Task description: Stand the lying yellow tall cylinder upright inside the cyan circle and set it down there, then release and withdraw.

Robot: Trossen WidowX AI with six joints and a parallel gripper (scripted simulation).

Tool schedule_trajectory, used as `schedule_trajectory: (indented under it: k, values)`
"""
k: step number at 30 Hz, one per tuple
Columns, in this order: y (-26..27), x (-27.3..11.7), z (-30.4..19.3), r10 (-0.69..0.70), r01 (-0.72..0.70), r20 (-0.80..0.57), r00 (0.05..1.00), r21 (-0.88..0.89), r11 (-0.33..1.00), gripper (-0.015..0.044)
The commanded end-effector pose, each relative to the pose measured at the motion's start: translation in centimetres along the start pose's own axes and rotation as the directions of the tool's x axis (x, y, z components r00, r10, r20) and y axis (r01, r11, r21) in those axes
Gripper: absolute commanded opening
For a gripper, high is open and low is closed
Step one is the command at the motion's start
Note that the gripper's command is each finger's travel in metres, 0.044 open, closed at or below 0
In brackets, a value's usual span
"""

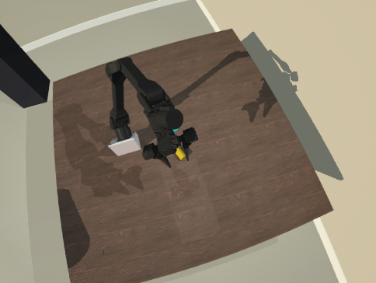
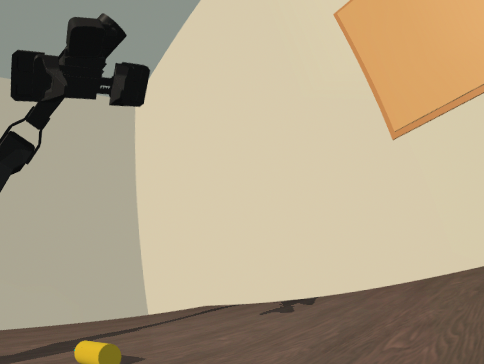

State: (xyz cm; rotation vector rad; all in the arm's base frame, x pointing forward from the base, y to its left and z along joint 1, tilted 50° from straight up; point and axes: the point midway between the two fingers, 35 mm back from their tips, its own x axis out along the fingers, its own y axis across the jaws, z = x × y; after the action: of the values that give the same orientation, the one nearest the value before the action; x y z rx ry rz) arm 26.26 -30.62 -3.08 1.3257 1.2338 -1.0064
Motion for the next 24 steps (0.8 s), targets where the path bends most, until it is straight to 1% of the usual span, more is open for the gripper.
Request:
schedule_trajectory:
  k: [1, 12, 24]
  values:
    - [0.5, 1.8, -3.3, -0.014, 0.003, -0.127, 0.992, -0.086, 0.996, 0.0309]
    - [1.0, 4.7, -10.8, -0.07, -0.03, -0.394, 0.916, -0.242, 0.97, 0.0309]
    - [0.6, 6.1, -18.6, -0.142, -0.106, -0.634, 0.76, -0.336, 0.936, 0.0309]
